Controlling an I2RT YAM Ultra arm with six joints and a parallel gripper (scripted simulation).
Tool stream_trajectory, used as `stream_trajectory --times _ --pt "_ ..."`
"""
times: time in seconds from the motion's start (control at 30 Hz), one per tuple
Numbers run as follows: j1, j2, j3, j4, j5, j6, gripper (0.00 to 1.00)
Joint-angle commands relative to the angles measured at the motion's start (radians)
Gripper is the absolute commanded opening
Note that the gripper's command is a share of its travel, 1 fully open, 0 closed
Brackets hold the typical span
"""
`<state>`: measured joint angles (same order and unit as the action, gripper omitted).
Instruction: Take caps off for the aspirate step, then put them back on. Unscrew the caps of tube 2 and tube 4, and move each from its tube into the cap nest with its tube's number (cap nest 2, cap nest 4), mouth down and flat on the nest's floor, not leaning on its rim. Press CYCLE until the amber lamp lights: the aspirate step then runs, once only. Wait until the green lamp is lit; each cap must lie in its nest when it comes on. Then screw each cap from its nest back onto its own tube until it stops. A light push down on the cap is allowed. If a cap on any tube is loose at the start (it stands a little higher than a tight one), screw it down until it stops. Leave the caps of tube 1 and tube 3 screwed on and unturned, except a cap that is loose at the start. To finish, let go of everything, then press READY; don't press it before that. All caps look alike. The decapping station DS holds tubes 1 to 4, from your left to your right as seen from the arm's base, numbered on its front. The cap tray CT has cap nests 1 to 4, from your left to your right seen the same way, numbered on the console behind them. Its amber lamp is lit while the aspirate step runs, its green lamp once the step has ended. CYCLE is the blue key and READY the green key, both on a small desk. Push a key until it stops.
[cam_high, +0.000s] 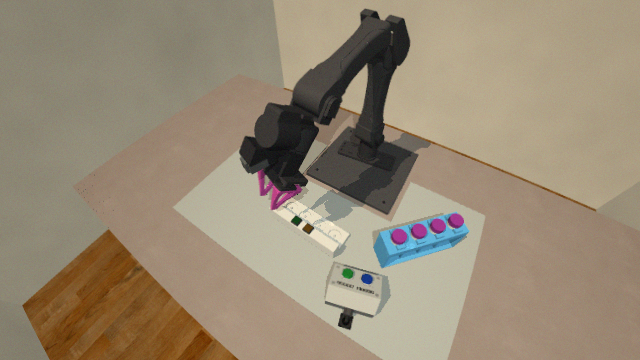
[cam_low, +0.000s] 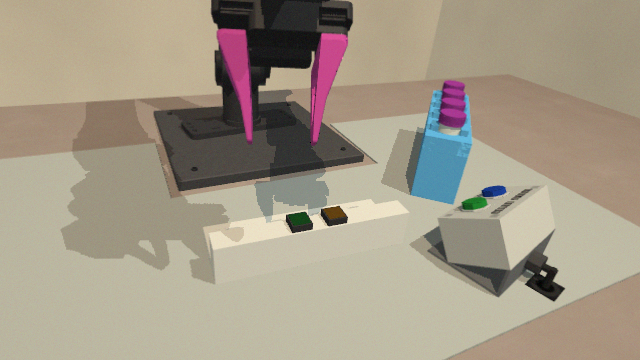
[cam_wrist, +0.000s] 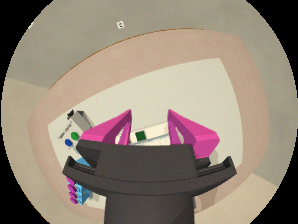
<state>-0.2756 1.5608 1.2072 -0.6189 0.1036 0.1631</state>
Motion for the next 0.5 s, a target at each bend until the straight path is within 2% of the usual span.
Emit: stream_trajectory --times 0.0,0.1,0.17,0.4,0.47 --pt "0.023 0.006 0.036 -0.079 -0.016 -0.075 0.49" --pt "0.054 0.021 0.063 -0.132 -0.026 -0.123 0.49" --pt "0.081 0.013 0.051 -0.13 -0.013 -0.1 0.49" --pt "0.156 0.043 0.11 -0.253 -0.037 -0.211 0.49" --pt "0.156 0.043 0.11 -0.253 -0.037 -0.211 0.49"
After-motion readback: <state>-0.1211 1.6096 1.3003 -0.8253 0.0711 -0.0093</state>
